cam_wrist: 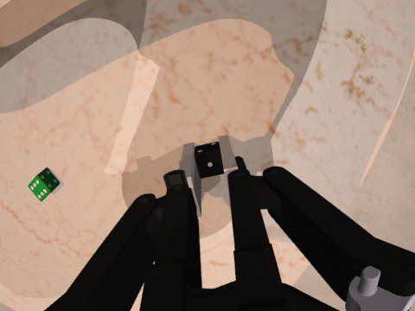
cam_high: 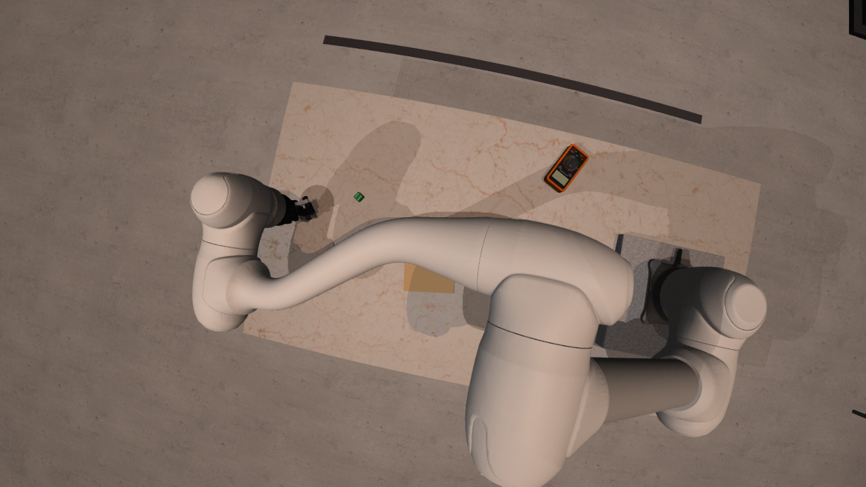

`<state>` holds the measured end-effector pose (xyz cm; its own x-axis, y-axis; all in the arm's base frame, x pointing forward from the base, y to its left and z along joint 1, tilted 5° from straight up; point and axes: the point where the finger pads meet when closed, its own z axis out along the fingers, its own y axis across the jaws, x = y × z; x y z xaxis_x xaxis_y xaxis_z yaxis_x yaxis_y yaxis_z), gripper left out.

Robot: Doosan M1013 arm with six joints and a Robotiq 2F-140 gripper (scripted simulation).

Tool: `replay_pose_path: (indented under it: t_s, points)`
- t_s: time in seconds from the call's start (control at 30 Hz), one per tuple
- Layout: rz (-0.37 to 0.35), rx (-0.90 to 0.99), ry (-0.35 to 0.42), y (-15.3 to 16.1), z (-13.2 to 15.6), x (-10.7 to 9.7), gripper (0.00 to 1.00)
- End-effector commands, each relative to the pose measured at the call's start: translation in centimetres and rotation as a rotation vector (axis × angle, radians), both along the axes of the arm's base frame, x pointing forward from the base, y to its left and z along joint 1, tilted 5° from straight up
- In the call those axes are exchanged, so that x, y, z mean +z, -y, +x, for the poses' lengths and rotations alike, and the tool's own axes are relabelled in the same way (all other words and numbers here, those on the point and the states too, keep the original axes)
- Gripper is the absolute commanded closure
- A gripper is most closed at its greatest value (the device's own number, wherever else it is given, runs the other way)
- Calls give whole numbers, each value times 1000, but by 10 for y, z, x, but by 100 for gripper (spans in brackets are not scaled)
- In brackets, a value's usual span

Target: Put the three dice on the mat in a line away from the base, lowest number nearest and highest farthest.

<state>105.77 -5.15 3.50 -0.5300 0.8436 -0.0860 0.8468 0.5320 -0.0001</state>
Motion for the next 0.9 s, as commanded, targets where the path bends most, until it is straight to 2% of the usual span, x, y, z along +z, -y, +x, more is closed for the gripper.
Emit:
replay_pose_path:
  t_s: [0.0, 0.17, 0.43, 0.5, 0.63, 0.87]
  points:
    - [0, 0, 2, 0, 0, 2, 82]
    - [0, 0, 2, -1, 0, 13, 82]
    - [0, 0, 2, -5, -3, 69, 82]
    - [0, 0, 2, -5, -3, 69, 82]
    - [0, 0, 2, -7, -4, 92, 82]
    - [0, 0, 2, -7, -4, 101, 82]
